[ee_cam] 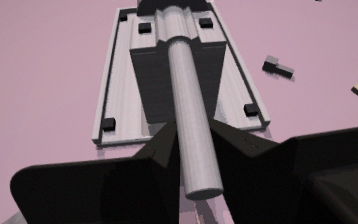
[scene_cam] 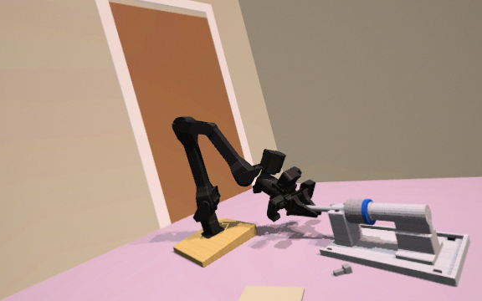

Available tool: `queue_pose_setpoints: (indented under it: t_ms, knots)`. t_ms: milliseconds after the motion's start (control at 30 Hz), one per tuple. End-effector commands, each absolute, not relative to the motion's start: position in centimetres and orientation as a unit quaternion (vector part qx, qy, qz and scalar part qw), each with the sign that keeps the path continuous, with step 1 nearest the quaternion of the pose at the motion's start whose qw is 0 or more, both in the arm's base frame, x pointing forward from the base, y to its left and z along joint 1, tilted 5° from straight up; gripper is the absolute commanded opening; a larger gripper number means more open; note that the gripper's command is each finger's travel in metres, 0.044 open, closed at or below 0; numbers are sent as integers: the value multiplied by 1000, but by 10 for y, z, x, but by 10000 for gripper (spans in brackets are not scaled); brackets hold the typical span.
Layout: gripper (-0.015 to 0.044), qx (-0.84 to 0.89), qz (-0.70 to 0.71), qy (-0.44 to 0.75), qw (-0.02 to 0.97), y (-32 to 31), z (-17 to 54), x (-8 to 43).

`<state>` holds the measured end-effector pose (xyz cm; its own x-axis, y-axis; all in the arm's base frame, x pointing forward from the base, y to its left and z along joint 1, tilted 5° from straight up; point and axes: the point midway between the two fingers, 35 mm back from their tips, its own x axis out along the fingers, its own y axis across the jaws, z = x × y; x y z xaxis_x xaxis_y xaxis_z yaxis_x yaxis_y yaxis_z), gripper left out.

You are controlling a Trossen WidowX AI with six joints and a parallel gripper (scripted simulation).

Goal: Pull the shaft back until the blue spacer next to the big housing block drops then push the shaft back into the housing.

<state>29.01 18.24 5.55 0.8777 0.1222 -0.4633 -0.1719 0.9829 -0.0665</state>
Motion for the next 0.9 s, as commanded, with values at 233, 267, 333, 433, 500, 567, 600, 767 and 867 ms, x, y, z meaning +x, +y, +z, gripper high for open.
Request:
queue_pose_setpoints:
  t_ms: [233,267,333,433,500,567,600,767,867]
  knots:
    - [0,-51,74,235,968,182,55,289]
    - [0,-51,74,235,968,182,55,289]
    - [0,-51,74,235,968,181,55,288]
    - [0,-51,74,235,968,181,55,288]
    - [0,-51,74,235,968,181,55,288]
    - [0,-51,74,235,968,181,55,288]
    - [0,-51,74,235,968,181,55,287]
    - [0,-51,74,235,968,181,55,287]
    - [0,-51,74,235,968,181,55,286]
